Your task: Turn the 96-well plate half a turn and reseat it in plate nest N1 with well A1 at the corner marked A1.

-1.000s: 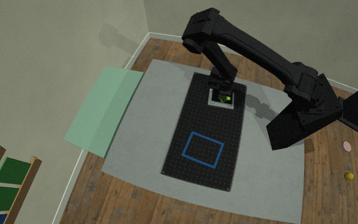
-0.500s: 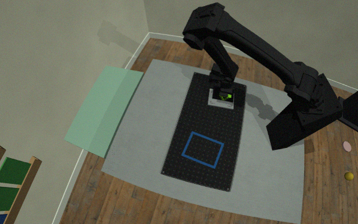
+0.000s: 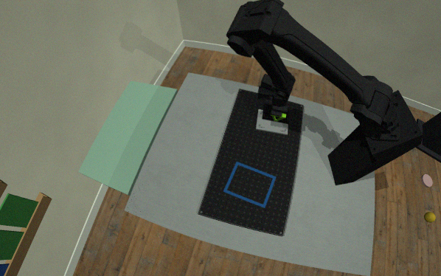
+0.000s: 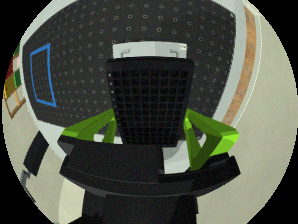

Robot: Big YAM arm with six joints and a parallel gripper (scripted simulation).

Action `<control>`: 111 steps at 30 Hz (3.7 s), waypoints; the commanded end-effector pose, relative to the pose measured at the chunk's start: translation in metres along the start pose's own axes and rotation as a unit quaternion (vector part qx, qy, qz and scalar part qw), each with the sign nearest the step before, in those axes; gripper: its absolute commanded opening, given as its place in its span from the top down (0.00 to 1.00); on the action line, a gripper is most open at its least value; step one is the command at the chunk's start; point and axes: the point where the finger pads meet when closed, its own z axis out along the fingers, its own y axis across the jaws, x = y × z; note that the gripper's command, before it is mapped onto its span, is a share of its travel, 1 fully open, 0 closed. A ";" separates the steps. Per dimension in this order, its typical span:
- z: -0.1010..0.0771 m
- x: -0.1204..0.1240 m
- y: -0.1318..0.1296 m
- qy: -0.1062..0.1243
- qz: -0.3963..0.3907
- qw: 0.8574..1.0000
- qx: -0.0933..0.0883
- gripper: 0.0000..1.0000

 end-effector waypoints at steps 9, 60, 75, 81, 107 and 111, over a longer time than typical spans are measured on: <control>-0.023 -0.001 -0.003 -0.004 -0.003 1.000 0.007 1.00; -0.015 -0.022 0.102 -0.007 0.301 0.954 -0.002 1.00; -0.014 -0.026 0.145 -0.002 0.303 0.953 -0.001 1.00; -0.013 -0.028 0.164 0.001 0.304 0.953 0.000 1.00; -0.009 -0.057 0.236 -0.010 0.302 0.953 -0.005 1.00; -0.009 -0.059 0.250 -0.010 0.302 0.953 -0.006 1.00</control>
